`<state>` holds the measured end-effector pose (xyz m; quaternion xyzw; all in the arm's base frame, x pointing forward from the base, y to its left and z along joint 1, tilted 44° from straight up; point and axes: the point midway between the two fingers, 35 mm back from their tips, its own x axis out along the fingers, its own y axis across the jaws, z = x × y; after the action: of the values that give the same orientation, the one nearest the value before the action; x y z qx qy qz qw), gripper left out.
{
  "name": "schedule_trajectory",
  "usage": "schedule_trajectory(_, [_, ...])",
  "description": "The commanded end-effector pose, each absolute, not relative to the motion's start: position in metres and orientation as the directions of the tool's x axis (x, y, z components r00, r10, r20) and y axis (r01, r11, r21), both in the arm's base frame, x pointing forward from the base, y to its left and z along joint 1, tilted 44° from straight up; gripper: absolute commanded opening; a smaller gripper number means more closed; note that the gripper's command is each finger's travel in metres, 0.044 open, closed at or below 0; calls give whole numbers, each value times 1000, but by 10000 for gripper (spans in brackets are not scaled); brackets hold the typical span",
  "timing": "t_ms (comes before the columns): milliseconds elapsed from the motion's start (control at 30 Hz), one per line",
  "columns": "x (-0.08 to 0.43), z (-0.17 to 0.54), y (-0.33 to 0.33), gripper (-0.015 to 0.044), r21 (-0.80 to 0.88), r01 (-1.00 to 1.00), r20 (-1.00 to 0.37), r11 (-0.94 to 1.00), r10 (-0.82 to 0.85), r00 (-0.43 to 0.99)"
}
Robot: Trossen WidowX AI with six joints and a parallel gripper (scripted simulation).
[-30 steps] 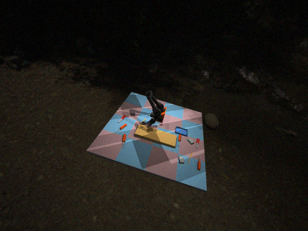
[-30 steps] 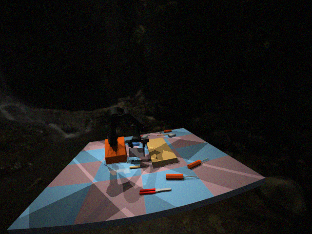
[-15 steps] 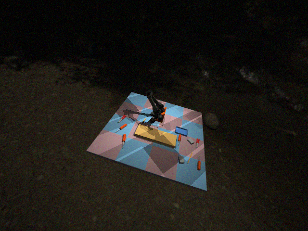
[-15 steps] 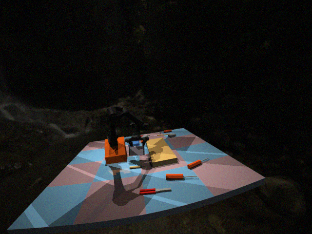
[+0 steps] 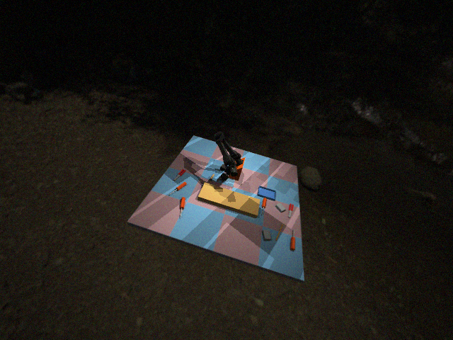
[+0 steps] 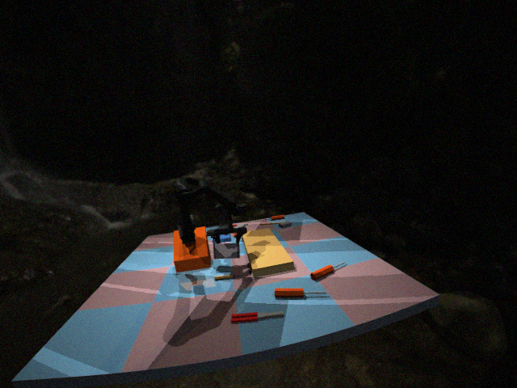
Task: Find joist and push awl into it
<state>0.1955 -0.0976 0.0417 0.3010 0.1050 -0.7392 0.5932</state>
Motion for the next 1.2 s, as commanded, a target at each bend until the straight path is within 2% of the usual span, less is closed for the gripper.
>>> schedule_trajectory(0, [194, 42, -98, 0, 198, 941, -587, -274, -802, -110])
schedule_trajectory(1167, [191, 43, -102, 0, 187, 942, -710, -279, -701, -67])
